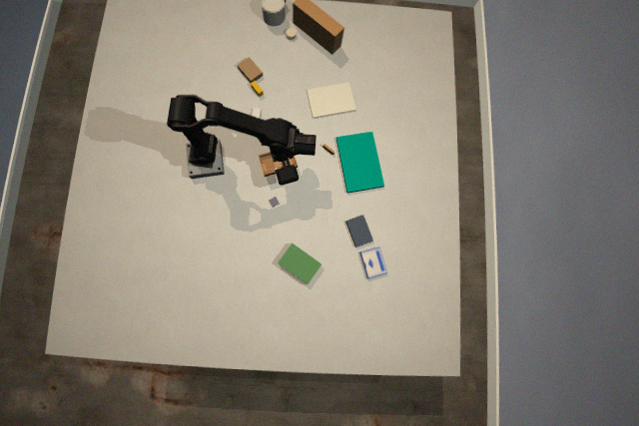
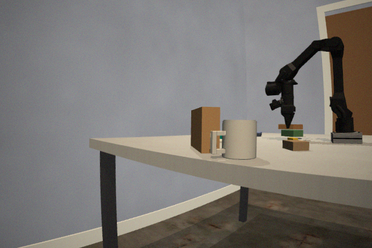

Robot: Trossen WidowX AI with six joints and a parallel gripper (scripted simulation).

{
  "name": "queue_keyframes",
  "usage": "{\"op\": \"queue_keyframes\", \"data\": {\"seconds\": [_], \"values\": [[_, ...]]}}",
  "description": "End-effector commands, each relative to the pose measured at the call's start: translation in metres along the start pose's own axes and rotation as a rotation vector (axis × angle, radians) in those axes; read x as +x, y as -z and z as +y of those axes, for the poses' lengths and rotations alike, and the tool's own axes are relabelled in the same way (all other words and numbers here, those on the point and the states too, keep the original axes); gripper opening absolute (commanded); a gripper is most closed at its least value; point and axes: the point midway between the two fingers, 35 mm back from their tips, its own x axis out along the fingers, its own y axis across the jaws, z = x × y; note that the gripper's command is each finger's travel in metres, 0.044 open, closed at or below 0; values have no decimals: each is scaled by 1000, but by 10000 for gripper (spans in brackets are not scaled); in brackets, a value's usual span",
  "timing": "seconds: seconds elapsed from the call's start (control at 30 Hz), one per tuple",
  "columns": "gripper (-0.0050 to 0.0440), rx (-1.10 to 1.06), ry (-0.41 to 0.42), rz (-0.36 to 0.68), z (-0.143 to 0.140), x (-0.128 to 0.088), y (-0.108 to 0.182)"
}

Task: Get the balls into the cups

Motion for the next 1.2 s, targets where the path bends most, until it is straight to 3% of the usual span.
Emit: {"op": "queue_keyframes", "data": {"seconds": [0.0, 1.17], "values": [[0, 0, -12, -10, -1, 0, 1], [0, 0, 6, 7, 0, 0, 0]]}}
